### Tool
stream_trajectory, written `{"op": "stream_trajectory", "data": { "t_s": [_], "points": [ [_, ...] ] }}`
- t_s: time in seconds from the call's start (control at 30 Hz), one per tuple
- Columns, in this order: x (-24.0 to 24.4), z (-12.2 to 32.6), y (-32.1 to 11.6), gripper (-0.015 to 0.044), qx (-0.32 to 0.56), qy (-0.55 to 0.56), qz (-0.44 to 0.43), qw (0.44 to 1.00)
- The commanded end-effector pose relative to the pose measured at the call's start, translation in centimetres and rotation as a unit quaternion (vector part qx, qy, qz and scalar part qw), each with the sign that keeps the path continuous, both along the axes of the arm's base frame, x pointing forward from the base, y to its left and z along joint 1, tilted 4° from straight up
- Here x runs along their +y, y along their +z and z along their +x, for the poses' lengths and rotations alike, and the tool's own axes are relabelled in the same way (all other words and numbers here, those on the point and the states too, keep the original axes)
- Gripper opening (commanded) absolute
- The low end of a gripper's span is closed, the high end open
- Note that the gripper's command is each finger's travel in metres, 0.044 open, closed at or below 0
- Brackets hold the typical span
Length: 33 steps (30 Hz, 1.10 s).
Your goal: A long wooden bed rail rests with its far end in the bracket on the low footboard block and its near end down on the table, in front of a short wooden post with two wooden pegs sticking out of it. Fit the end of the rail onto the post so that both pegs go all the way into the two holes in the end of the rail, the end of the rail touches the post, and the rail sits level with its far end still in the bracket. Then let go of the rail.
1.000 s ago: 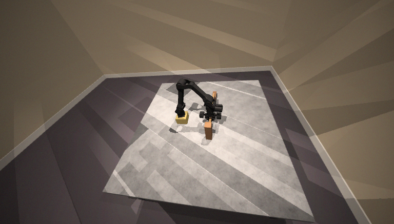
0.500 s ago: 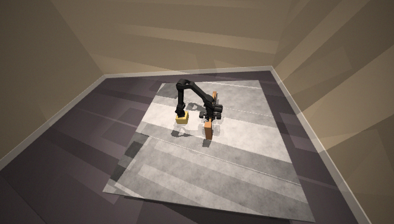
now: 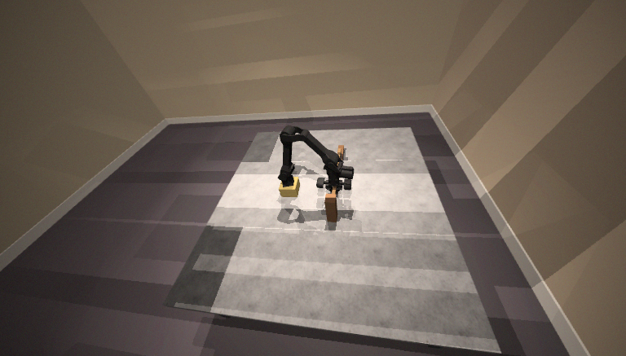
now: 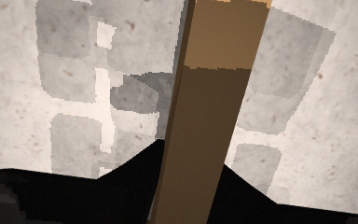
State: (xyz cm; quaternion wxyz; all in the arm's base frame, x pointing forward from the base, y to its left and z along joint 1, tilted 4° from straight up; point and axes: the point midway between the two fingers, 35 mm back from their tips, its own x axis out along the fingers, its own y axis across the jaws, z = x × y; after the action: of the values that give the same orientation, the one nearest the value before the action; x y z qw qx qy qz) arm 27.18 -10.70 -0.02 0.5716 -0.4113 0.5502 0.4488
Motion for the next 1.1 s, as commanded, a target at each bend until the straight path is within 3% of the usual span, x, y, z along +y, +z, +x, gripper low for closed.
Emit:
{"op": "stream_trajectory", "data": {
  "t_s": [0.0,1.07],
  "points": [
    [-0.22,0.12,0.1,0.0,-0.002,-0.001,-0.005,1.0],
    [0.27,0.24,0.15,0.0,-0.002,-0.001,-0.005,1.0]
  ]
}}
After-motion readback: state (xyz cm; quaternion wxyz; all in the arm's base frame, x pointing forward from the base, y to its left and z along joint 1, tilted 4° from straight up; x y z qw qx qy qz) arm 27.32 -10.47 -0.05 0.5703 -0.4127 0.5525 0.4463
